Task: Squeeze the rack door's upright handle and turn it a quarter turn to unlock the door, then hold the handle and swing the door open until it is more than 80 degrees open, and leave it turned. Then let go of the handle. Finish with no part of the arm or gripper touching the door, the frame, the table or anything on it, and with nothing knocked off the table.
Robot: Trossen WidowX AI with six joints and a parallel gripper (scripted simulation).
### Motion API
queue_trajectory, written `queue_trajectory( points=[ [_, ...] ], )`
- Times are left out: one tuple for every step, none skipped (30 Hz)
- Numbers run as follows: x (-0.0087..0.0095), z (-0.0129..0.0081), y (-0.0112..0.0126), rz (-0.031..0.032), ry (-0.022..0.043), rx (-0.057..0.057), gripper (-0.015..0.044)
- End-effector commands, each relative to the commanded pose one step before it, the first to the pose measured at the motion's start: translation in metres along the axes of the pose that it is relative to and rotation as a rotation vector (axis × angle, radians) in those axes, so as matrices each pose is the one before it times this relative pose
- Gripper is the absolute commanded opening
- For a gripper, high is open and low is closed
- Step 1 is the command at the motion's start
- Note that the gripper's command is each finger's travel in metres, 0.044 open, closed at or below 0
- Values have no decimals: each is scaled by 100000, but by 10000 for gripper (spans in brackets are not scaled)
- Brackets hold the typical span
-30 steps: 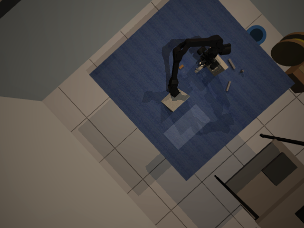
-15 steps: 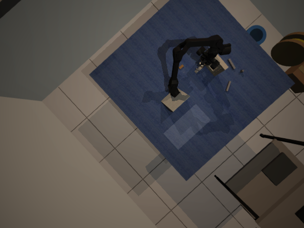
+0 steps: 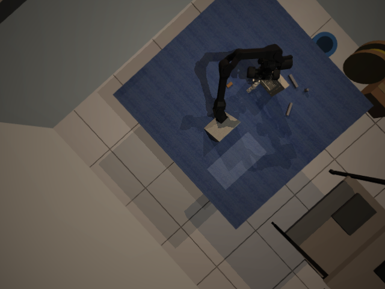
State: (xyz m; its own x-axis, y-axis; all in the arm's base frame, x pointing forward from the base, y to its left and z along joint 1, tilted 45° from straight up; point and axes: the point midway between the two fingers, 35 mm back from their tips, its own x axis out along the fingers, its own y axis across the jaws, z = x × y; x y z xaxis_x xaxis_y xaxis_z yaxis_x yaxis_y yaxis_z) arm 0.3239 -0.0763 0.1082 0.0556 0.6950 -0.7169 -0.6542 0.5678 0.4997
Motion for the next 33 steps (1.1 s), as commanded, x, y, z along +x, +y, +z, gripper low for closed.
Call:
queue_trajectory(
  points=[
    [34,-33,5,186,-37,-22797,14],
    [0,0,0,1,0,-4928,14],
    [0,0,0,1,0,-4928,14],
    [0,0,0,1,0,-4928,14],
    [0,0,0,1,0,-4928,14],
    [0,0,0,1,0,-4928,14],
    [0,0,0,1,0,-4928,14],
    [0,0,0,1,0,-4928,14],
    [0,0,0,1,0,-4928,14],
    [0,0,0,1,0,-4926,14],
    [0,0,0,1,0,-4928,14],
    [0,0,0,1,0,-4928,14],
    [0,0,0,1,0,-4928,14],
    [0,0,0,1,0,-4928,14],
    [0,0,0,0,0,-4928,14],
    [0,0,0,0,0,-4928,14],
    [0,0,0,0,0,-4928,14],
    [0,0,0,0,0,-4927,14],
    [0,0,0,0,0,-4048,14],
    [0,0,0,0,0,-2429,14],
    [0,0,0,0,0,-810,14],
    [0,0,0,0,0,0,14],
    [0,0,0,0,0,0,14],
    [0,0,0,0,0,0,14],
    [0,0,0,0,0,0,14],
    [0,0,0,0,0,0,14],
    [0,0,0,0,0,0,14],
    [0,0,0,0,0,0,14],
    [0,0,0,0,0,0,14],
    [0,0,0,0,0,0,14],
    [0,0,0,0,0,0,14],
    [0,0,0,0,0,0,14],
    [0,0,0,0,0,0,14]
  ],
)
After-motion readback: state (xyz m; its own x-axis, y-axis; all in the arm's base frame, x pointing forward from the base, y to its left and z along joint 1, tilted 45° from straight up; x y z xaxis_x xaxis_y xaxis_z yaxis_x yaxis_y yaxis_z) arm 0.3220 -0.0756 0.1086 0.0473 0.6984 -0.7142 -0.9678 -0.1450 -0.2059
